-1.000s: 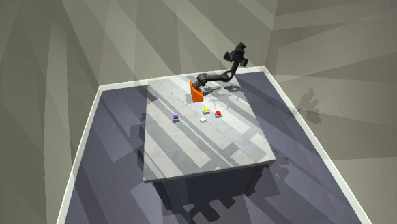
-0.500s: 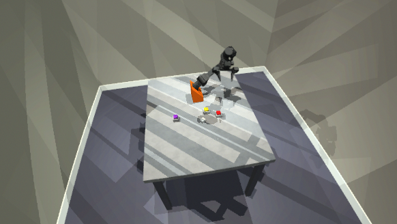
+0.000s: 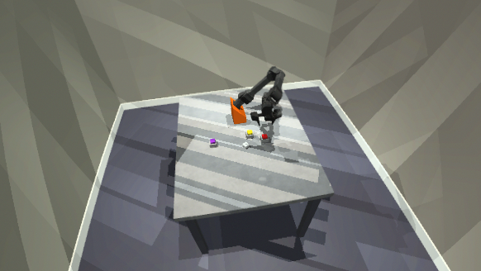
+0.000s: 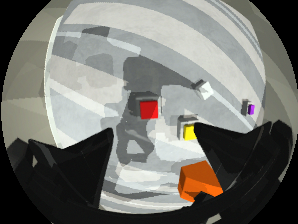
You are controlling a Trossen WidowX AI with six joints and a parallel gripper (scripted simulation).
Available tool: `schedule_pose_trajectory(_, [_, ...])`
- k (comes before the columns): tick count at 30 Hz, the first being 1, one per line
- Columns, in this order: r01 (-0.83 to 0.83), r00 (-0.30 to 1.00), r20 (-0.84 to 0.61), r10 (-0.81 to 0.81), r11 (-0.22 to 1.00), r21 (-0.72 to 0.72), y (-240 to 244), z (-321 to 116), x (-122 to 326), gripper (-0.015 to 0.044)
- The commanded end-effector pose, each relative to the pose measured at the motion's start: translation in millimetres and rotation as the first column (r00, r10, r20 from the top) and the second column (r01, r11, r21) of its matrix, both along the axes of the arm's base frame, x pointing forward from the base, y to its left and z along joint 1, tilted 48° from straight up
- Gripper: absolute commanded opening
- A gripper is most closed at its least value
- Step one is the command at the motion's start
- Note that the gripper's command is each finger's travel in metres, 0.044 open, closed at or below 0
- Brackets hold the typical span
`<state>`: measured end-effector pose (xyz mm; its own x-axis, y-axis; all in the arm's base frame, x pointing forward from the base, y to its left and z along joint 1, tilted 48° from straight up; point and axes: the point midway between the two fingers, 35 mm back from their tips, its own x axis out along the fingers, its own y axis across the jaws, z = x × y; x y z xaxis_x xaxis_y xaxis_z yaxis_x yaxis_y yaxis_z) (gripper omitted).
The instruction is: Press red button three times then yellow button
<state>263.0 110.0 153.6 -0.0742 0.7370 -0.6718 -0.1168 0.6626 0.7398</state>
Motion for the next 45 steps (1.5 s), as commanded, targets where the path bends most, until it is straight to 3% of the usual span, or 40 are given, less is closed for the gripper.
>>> schedule_pose_trajectory(1, [-0.059, 0.997, -0.039, 0.059, 0.998, -0.006, 9.3, -12.0, -5.6, 0.04])
schedule_pose_trajectory(7, [-0.059, 0.997, -0.039, 0.059, 0.998, -0.006, 9.3, -12.0, -5.6, 0.04])
schedule_pose_trajectory(13, [-0.059, 0.998, -0.038, 0.059, 0.998, -0.004, 52.4, -51.3, -14.0, 0.0242])
schedule_pose_trajectory(22, [-0.059, 0.998, -0.038, 0.059, 0.998, -0.003, 54.3, -52.8, -14.7, 0.002])
schedule_pose_trajectory(45, [-0.06, 0.998, -0.038, 0.059, 0.998, -0.003, 66.6, -64.3, -16.6, 0.002])
